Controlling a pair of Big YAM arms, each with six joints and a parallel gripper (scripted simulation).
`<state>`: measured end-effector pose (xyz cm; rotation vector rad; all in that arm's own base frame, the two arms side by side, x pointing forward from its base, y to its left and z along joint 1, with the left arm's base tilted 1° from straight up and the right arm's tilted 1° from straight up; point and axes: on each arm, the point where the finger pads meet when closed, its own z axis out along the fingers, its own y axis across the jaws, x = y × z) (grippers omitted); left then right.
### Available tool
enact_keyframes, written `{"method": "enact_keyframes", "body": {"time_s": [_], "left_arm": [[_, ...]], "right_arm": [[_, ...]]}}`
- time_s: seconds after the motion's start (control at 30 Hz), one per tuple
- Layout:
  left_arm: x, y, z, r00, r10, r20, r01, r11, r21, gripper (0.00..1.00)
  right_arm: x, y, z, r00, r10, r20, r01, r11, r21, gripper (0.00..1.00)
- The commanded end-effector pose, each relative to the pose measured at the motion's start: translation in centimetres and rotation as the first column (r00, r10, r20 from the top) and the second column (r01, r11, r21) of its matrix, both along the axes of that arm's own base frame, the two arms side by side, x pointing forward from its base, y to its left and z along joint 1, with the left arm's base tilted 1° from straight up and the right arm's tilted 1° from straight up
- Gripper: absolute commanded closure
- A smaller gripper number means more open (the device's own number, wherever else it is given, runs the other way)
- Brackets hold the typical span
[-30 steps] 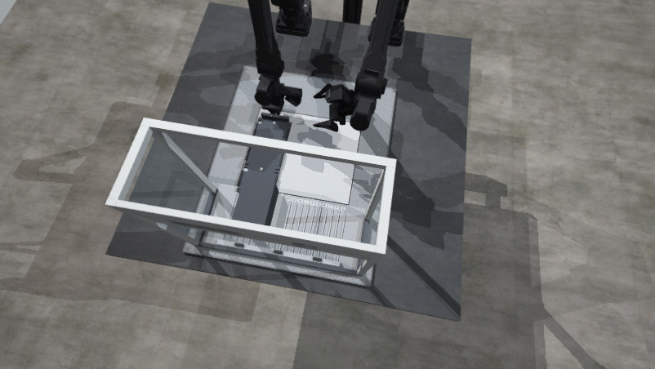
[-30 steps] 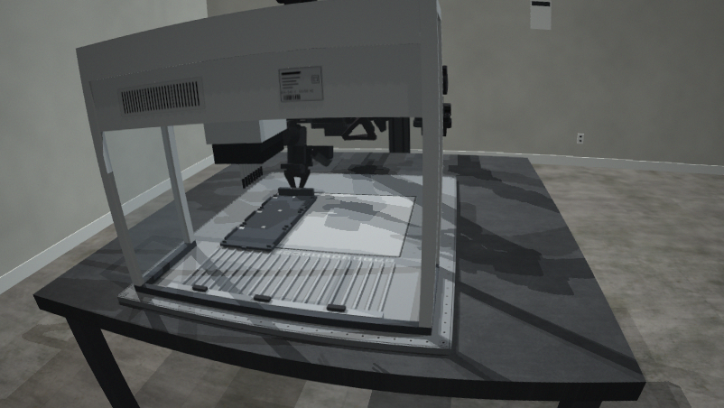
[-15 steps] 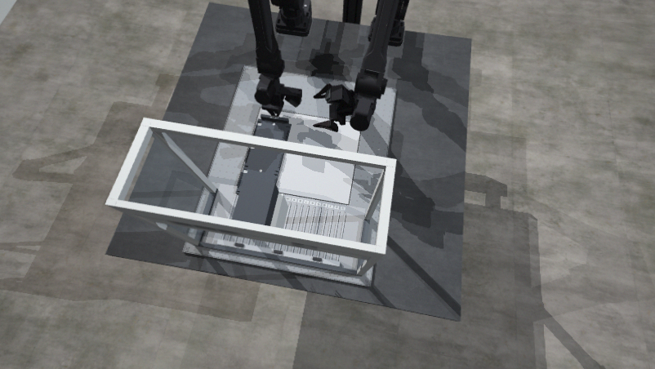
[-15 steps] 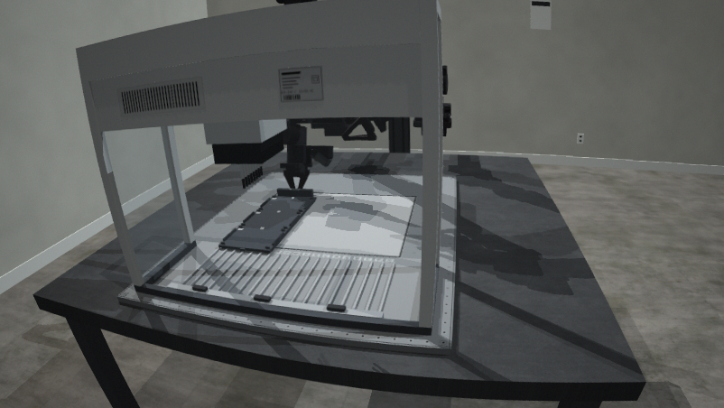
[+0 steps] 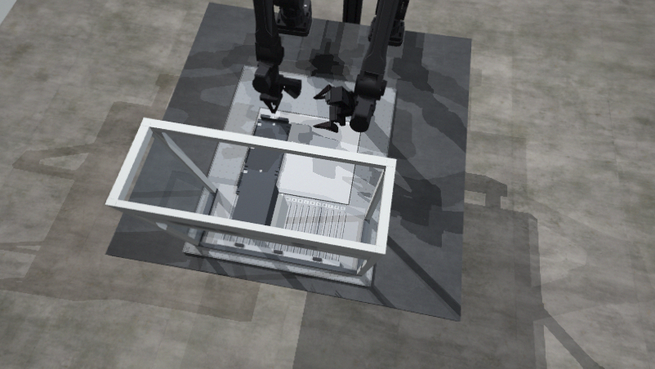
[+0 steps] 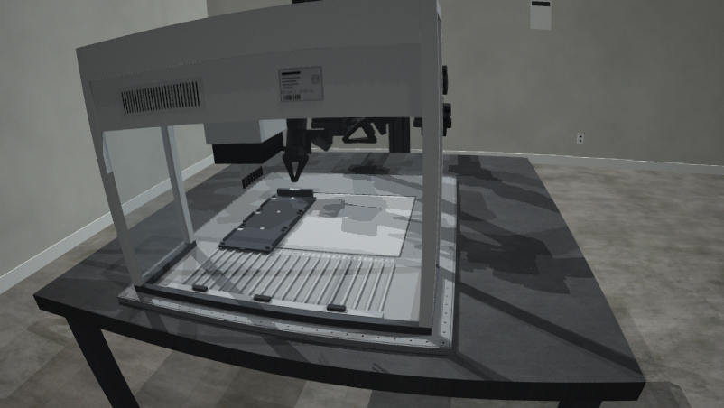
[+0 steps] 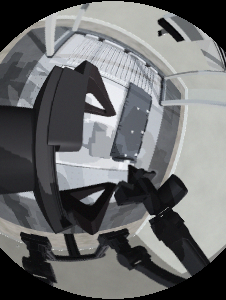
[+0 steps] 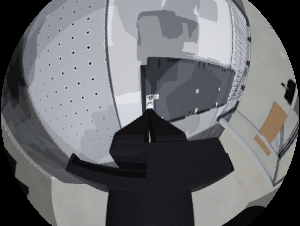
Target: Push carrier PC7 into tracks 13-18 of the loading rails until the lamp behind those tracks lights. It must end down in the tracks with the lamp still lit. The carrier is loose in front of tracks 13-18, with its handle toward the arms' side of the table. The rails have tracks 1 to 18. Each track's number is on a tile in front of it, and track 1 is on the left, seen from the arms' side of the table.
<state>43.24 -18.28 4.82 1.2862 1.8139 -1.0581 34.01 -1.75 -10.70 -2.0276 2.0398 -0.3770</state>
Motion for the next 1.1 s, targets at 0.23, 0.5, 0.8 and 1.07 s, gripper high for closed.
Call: {"method": "enact_keyframes", "body": {"time_s": [0.23,0.5,0.8,1.07], "left_arm": [[2.0,-0.3,0.7,0.999,-0.008,0.040,0.008,1.000,-0.001,0.00],[2.0,-0.3,0.7,0.999,-0.008,0.040,0.008,1.000,-0.001,0.00],[2.0,-0.3,0.7,0.999,-0.008,0.040,0.008,1.000,-0.001,0.00],[2.0,-0.3,0.7,0.999,-0.008,0.040,0.008,1.000,-0.001,0.00]], "right_arm": [[0.7,0.1,3.2,1.000,0.002,0.021,-0.002,1.000,0.003,1.00],[0.3,0.1,2.7,1.000,0.002,0.005,-0.002,1.000,0.004,1.00],[-1.2,-0.1,3.1,1.000,0.005,0.017,-0.005,1.000,-0.001,1.00],[-2.8,-0.2,3.3,1.000,0.001,0.023,-0.001,1.000,-0.001,1.00]]}}
